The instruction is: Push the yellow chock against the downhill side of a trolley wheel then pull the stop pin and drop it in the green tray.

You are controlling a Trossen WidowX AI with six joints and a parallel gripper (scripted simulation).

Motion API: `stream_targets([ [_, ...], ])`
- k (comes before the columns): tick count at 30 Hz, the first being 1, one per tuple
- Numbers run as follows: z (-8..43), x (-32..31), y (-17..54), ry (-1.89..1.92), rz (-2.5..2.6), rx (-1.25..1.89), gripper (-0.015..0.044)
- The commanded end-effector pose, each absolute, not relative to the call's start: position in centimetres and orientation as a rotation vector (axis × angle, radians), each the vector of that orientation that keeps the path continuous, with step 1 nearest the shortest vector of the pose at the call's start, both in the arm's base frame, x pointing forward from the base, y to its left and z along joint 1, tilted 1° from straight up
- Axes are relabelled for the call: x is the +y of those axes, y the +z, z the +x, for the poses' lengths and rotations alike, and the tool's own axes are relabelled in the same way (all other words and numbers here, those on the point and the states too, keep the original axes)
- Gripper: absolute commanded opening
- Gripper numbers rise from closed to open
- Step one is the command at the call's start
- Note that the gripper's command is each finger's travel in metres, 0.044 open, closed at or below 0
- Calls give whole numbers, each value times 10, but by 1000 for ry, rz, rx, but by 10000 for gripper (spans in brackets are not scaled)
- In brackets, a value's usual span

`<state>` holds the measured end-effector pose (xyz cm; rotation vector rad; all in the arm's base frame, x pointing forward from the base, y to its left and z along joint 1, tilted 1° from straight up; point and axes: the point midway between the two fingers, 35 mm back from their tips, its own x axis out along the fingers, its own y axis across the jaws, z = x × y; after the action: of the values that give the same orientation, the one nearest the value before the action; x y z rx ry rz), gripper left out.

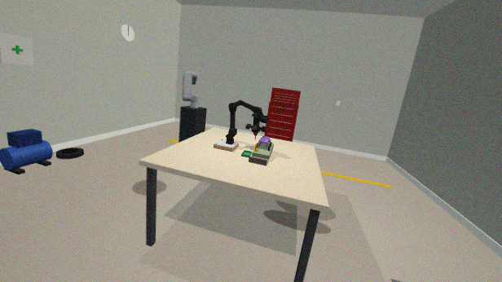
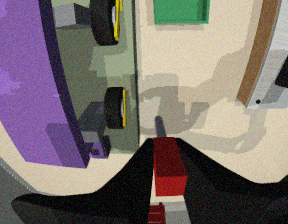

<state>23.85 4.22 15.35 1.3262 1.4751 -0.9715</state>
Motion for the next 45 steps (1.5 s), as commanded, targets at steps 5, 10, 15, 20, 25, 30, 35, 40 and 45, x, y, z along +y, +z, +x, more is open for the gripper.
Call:
stream_targets([
  [5, 241, 15, 149, -972, 1321, 1479, 0],
  [10, 243, -6, 145, -973, 1320, 1477, 0],
  [15, 245, -27, 141, -974, 1319, 1476, 0],
  [20, 246, -48, 137, -975, 1318, 1475, 0],
  [25, 248, -69, 134, -976, 1316, 1474, 0],
  [30, 249, -85, 132, -977, 1316, 1473, 0],
  [35, 249, -86, 131, -1014, 1340, 1453, 0],
  [40, 248, -85, 131, -1152, 1435, 1366, 0],
  [45, 248, -84, 132, -1287, 1527, 1270, 0],
])
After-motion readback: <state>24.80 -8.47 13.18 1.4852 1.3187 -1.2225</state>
